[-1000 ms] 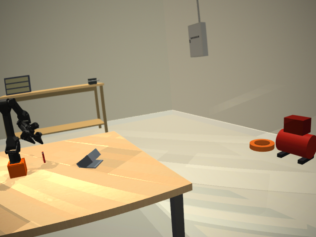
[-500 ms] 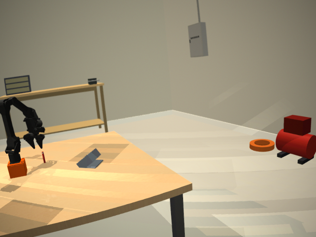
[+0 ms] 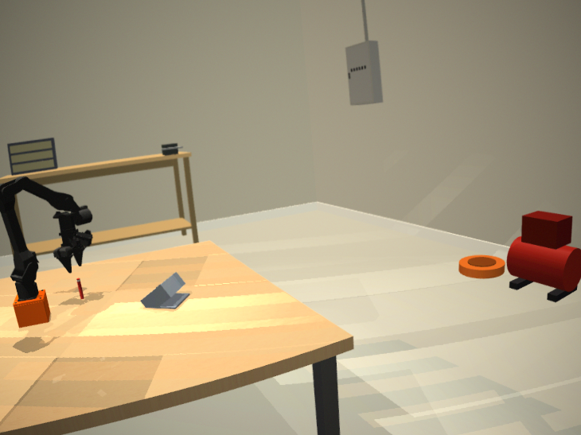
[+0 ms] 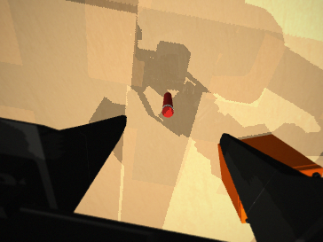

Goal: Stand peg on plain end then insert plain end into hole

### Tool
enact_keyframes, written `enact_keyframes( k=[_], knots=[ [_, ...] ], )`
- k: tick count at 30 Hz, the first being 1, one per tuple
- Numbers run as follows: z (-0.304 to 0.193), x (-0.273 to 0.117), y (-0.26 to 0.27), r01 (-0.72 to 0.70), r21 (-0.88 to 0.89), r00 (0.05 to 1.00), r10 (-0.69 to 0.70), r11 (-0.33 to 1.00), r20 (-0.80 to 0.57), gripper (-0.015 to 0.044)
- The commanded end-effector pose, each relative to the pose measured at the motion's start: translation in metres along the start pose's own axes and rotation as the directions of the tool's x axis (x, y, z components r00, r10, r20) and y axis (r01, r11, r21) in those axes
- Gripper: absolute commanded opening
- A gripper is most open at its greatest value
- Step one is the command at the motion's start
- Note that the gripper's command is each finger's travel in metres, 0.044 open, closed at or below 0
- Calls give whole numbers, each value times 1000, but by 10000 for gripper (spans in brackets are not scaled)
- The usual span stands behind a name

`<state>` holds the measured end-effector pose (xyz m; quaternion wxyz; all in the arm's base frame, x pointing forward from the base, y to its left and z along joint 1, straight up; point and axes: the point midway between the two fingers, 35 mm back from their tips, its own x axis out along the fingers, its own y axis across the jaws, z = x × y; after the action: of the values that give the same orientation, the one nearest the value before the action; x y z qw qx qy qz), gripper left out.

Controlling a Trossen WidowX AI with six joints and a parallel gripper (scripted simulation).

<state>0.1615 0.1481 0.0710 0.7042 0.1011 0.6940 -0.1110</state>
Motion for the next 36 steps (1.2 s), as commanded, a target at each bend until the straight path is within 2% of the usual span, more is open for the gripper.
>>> enact_keyframes(
  k=[1,7,14,36],
  knots=[
    [1,-3,5,-31,-14,999,31,999,-11,440],
    [1,-2,5,-31,-16,999,31,999,-11,440],
    [1,17,5,-31,-80,999,30,996,-11,440],
    [2,49,8,-31,-80,999,30,996,-11,440]
  ],
)
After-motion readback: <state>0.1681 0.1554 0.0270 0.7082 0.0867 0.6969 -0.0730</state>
